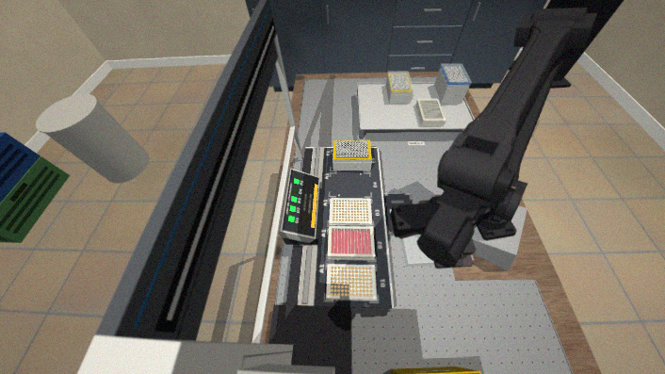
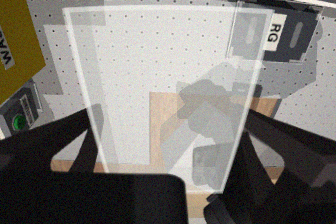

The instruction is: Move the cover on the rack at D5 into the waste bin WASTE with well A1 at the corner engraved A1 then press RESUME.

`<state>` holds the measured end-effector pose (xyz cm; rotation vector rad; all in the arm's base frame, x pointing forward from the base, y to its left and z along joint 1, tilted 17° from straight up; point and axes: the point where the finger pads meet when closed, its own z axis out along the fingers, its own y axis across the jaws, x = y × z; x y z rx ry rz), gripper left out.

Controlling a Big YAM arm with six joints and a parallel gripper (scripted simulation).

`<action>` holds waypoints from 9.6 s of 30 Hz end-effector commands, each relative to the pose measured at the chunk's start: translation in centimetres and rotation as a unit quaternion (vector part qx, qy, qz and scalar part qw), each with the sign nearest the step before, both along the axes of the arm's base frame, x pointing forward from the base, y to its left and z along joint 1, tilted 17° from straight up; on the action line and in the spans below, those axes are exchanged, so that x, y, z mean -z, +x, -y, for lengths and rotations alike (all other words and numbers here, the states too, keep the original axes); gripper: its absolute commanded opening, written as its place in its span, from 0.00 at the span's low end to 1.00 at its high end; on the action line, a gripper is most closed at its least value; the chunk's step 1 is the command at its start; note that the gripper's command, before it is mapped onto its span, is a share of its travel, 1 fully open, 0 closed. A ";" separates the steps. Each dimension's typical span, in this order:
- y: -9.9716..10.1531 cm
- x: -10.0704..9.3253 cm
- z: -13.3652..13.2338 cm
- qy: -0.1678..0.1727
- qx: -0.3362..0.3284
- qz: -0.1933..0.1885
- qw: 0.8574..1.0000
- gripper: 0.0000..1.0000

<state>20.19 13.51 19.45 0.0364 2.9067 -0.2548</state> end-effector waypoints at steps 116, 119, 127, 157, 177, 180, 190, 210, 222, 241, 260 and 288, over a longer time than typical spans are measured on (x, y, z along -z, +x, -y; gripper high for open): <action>2.9 2.4 -29.0 0.016 -0.015 0.011 1.000 0.00; 3.0 2.6 -30.5 0.016 -0.015 0.011 1.000 0.00; 3.6 0.9 -30.8 0.033 -0.009 0.019 0.999 0.00; 3.7 1.5 -31.0 0.030 -0.011 0.018 0.999 0.00; 3.3 1.3 -31.2 0.038 0.008 0.022 0.999 0.00; 3.3 1.3 -31.2 0.038 0.005 0.022 0.999 0.00; 3.3 1.3 -31.2 0.038 0.005 0.022 0.999 0.00; 3.2 1.5 -31.3 0.035 0.005 0.021 0.999 0.00; 3.1 2.4 -31.4 0.026 0.004 0.017 1.000 0.00; 3.0 2.5 -31.5 0.025 0.003 0.016 1.000 0.00; 3.4 2.9 -31.8 0.028 0.004 0.018 0.999 0.00; 4.7 7.9 -29.3 0.014 0.007 0.013 1.000 0.00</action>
